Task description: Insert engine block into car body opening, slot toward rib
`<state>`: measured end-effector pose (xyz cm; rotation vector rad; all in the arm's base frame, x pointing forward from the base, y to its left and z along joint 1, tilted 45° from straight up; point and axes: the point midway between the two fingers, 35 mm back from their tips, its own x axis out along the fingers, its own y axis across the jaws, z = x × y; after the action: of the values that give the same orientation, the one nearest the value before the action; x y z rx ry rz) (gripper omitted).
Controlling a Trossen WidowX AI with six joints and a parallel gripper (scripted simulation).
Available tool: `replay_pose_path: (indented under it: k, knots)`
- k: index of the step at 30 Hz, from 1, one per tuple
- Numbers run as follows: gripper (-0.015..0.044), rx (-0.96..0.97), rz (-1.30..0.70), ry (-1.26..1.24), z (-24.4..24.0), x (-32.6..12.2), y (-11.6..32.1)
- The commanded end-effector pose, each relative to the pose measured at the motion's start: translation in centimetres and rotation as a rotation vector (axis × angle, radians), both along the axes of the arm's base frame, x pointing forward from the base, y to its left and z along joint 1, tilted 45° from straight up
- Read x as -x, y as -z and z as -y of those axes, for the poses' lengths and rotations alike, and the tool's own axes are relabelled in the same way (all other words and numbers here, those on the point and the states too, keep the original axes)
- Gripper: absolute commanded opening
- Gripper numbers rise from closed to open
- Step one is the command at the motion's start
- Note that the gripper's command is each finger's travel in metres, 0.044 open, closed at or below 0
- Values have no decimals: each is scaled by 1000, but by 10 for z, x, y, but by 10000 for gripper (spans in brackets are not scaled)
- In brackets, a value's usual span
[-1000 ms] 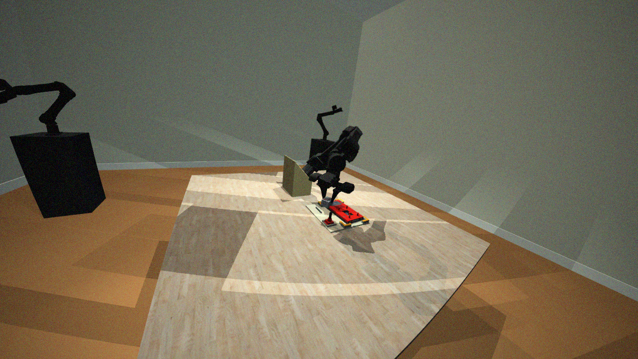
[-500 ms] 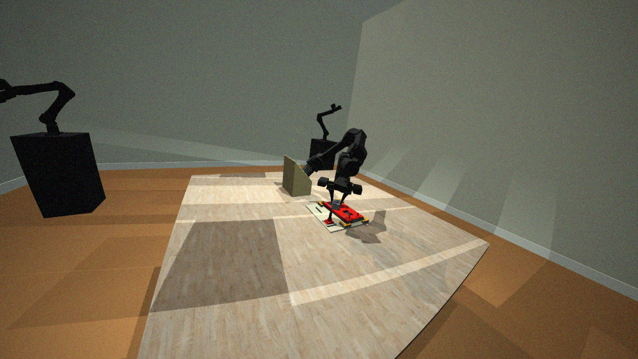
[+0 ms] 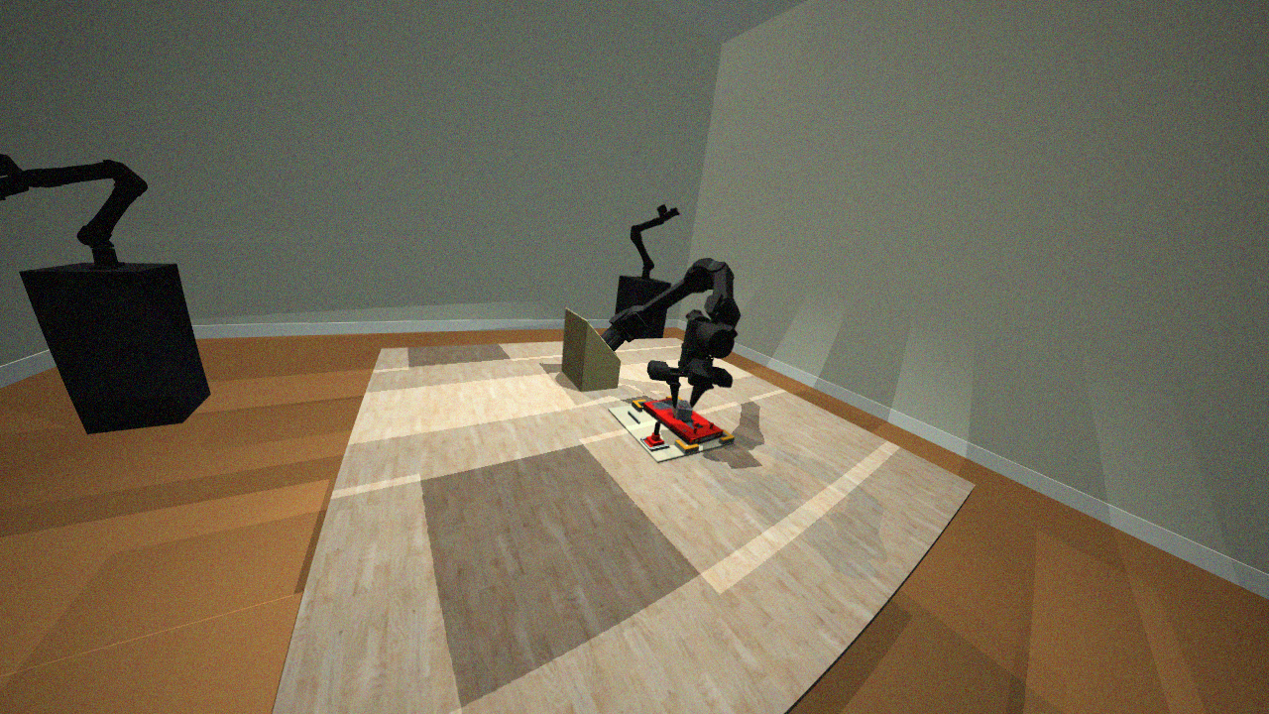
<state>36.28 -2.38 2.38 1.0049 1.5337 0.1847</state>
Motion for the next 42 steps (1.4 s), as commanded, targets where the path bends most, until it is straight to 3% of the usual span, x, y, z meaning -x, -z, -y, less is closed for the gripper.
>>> replay_pose_path:
  k: [1,21,27,42]
  knots:
    - [0,1,50,-52,-10,1,-5]
    - [0,14,322,-343,-64,13,-27]
    - [157,17,335,-357,-64,13,-27]
    - [158,14,317,-338,-65,13,-28]
